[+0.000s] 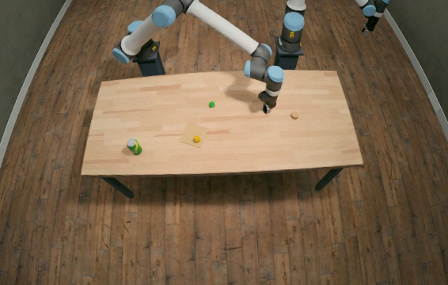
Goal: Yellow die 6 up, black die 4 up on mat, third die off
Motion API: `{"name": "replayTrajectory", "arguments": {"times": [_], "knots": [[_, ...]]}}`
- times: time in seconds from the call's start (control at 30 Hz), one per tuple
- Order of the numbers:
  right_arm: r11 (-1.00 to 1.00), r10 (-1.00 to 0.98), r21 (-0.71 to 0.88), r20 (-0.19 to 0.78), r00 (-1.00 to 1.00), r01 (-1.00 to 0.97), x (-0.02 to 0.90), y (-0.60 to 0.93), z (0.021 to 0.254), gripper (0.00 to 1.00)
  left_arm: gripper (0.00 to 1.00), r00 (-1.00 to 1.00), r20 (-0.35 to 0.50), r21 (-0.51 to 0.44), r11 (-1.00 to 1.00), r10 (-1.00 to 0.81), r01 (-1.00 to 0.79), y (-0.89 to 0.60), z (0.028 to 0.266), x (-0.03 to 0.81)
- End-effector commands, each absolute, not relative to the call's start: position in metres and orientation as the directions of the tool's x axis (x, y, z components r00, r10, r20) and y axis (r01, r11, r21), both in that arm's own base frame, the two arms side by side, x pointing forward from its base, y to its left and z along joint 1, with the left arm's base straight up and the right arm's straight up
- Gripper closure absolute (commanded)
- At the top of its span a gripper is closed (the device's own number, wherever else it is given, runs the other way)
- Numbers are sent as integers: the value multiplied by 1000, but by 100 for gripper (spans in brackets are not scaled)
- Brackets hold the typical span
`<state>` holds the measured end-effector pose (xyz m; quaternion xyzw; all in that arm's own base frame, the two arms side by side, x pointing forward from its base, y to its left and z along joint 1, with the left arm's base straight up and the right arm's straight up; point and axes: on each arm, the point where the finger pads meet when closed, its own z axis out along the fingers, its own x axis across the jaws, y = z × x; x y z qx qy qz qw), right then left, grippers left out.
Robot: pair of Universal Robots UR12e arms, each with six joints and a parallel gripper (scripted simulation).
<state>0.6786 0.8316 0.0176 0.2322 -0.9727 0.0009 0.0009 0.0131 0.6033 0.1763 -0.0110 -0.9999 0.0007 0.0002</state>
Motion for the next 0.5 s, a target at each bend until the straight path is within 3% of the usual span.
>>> {"name": "replayTrajectory", "arguments": {"times": [0.0, 0.47], "knots": [[892, -452, 0, 0, -892, -452, 679, 832, 20, 43, 0, -1000, 0, 0, 1000, 22, 22, 604, 177, 13], [892, -452, 0, 0, -892, -452, 679, 832, 23, 43, 0, -1000, 0, 0, 1000, 22, 22, 604, 177, 13]]}}
